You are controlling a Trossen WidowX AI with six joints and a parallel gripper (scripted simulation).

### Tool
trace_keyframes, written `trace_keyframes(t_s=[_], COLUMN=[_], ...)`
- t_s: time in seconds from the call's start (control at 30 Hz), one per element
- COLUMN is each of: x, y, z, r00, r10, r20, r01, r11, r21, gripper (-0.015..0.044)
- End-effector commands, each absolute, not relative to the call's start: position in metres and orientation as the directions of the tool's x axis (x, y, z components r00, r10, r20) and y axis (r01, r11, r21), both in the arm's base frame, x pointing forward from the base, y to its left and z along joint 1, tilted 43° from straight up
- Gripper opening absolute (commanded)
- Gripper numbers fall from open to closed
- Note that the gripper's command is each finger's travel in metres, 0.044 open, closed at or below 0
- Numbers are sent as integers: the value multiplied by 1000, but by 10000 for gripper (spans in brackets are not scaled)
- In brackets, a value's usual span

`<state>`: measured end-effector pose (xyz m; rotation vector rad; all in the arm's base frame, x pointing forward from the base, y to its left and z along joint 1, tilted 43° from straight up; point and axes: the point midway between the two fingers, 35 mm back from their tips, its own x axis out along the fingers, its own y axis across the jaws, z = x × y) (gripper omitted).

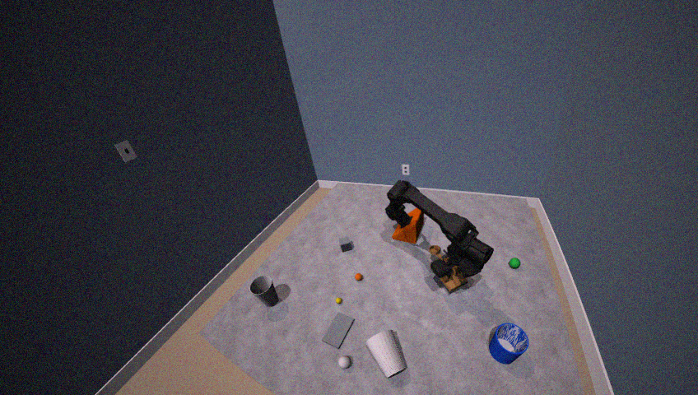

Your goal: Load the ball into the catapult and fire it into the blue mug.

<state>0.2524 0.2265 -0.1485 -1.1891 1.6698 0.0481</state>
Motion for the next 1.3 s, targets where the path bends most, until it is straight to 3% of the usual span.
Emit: trace_keyframes(t_s=[0.0,0.97,1.27], x=[252,254,254], y=[224,201,201], z=[-151,-175,-175], r00=[32,28,28], r10=[-668,-666,-666], r20=[-744,-745,-745], r01=[-713,-707,-707], r11=[507,514,514], r21=[-485,-485,-485], gripper=[0,0,236])
